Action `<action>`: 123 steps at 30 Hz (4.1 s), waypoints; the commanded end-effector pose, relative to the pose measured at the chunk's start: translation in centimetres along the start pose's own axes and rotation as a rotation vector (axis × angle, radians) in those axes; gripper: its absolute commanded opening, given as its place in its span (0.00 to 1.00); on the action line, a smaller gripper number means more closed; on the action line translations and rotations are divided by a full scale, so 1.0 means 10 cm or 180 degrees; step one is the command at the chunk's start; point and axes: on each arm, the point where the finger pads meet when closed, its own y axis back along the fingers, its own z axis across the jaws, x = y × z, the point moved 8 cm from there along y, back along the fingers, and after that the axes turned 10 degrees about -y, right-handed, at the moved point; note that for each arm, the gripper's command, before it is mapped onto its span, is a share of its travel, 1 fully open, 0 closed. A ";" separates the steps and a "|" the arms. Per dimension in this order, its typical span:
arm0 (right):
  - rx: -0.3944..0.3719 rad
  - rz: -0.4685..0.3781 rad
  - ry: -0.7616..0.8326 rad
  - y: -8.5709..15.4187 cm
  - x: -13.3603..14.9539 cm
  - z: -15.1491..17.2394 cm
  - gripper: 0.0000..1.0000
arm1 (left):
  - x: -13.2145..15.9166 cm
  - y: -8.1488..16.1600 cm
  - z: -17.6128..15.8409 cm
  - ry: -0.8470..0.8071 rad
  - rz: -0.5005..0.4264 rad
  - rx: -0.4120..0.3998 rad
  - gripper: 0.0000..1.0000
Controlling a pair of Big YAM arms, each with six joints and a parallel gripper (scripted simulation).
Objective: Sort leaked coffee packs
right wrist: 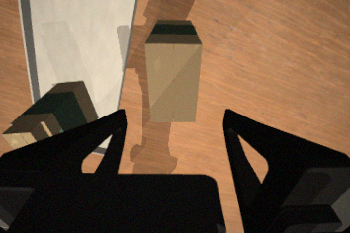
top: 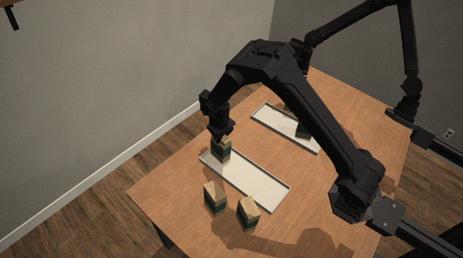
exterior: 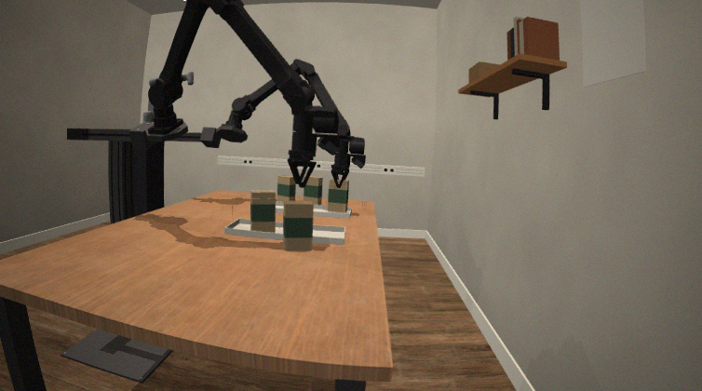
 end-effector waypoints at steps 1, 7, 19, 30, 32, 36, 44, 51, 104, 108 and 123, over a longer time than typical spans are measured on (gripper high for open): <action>0.0022 -0.0070 -0.0039 0.07 -0.08 -0.03 0.76 | -0.18 0.06 0.18 0.0071 -0.0139 -0.0041 0.23; 0.0022 -0.0070 -0.0039 0.07 -0.08 -0.03 0.76 | -0.20 0.04 0.13 0.0041 -0.0155 -0.0044 0.23; 0.0022 -0.0070 -0.0039 0.07 -0.08 -0.03 0.76 | -0.19 0.06 0.14 0.0052 -0.0131 -0.0038 0.23; 0.0022 -0.0070 -0.0039 0.07 -0.08 -0.03 0.76 | -0.19 0.06 0.14 0.0052 -0.0131 -0.0038 0.23; 0.0022 -0.0070 -0.0039 0.07 -0.08 -0.03 0.76 | -0.19 0.06 0.14 0.0052 -0.0131 -0.0038 0.23; 0.0022 -0.0070 -0.0039 0.07 -0.08 -0.03 0.76 | -0.19 0.06 0.14 0.0052 -0.0132 -0.0038 0.23; 0.0022 -0.0070 -0.0039 0.07 -0.08 -0.03 0.76 | -0.17 -0.02 0.13 0.0052 -0.0116 -0.0035 0.23; 0.0022 -0.0070 -0.0039 0.07 -0.08 -0.03 0.76 | -0.19 -0.03 0.13 0.0052 -0.0136 -0.0040 0.23; 0.0022 -0.0070 -0.0039 0.07 -0.08 -0.03 0.76 | -0.12 -0.03 0.06 0.0027 -0.0094 -0.0026 0.76; 0.0022 -0.0070 -0.0039 0.07 -0.08 -0.03 0.76 | -0.12 -0.03 0.06 0.0027 -0.0094 -0.0026 0.76; 0.0022 -0.0070 -0.0039 0.07 -0.08 -0.03 0.76 | -0.12 -0.03 0.06 0.0027 -0.0094 -0.0026 0.76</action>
